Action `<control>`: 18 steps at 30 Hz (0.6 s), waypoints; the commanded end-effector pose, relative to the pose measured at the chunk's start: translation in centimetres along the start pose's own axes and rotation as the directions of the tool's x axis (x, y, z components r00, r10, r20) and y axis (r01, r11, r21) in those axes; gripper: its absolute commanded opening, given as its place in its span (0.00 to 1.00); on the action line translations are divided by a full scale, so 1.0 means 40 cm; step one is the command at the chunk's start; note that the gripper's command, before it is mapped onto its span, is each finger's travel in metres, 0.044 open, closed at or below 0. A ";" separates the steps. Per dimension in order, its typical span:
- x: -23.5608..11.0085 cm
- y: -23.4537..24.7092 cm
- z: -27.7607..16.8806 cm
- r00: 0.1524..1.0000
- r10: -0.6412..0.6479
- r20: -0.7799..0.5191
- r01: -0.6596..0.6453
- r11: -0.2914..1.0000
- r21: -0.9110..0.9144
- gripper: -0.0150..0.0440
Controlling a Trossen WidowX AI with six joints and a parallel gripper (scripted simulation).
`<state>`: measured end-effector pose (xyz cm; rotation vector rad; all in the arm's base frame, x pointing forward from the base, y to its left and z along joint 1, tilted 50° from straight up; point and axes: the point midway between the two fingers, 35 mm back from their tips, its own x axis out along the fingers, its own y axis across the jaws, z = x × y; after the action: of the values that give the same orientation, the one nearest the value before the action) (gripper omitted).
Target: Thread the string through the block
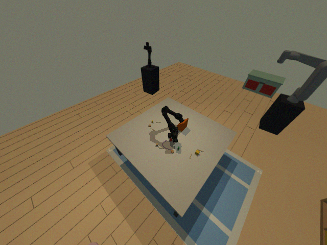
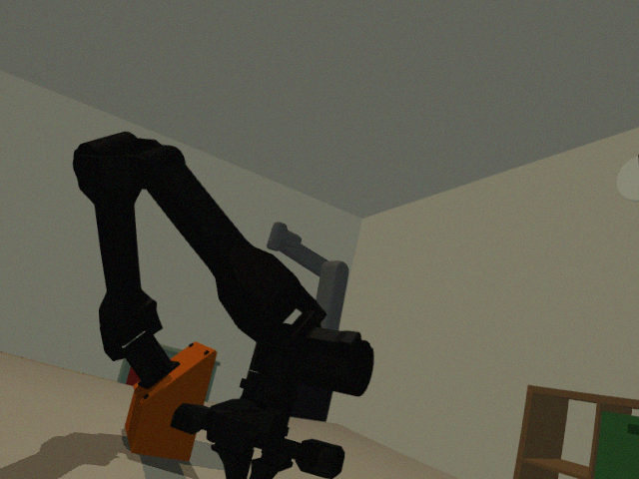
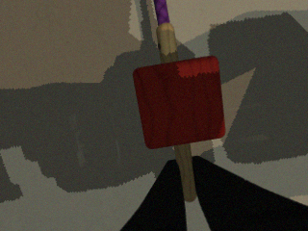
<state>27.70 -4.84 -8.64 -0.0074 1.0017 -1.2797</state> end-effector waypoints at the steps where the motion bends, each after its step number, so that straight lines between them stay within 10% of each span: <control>1: 0.001 -0.002 -0.016 1.000 -0.001 -0.002 0.001 1.000 0.001 0.25; 18: -0.001 -0.004 -0.066 1.000 0.005 -0.002 -0.005 1.000 0.001 0.25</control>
<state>26.26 -3.72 -9.86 -0.0061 1.0003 -1.2742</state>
